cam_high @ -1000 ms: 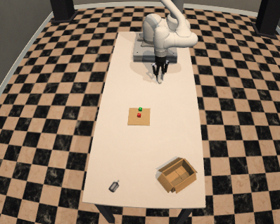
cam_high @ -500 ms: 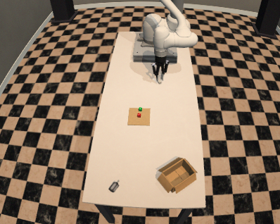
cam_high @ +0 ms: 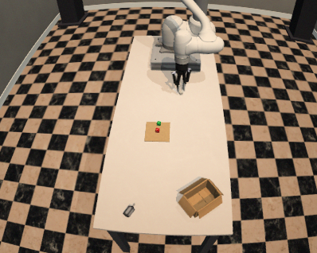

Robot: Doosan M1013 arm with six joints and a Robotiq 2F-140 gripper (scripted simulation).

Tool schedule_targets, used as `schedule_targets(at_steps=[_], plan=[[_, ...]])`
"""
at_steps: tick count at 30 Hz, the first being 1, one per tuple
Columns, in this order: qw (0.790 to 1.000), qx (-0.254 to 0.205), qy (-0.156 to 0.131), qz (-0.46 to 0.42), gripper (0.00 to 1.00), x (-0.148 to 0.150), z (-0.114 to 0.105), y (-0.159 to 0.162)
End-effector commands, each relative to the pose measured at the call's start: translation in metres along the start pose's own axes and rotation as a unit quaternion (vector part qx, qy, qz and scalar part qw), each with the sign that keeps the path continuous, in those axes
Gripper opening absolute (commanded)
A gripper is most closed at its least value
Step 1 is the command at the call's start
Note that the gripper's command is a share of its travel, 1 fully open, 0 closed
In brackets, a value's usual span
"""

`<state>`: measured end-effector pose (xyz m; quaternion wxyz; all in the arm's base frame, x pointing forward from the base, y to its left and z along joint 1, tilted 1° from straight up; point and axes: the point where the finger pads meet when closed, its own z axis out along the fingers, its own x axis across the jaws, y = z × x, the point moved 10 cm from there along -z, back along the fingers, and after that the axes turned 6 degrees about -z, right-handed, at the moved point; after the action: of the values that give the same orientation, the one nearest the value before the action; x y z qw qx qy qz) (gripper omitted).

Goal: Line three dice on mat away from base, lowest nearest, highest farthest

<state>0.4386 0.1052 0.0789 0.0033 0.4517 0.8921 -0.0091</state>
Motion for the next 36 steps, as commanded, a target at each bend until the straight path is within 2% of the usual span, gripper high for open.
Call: schedule_targets(at_steps=[1,9,22,36], plan=[[1.000,0.000,0.000,0.000,0.29,0.000,0.000,0.000],[1.000,0.000,0.000,0.000,0.29,0.000,0.001,0.000],[1.000,0.000,0.000,0.000,0.29,0.000,0.019,0.000],[1.000,0.000,0.000,0.000,0.29,0.000,0.026,0.000]])
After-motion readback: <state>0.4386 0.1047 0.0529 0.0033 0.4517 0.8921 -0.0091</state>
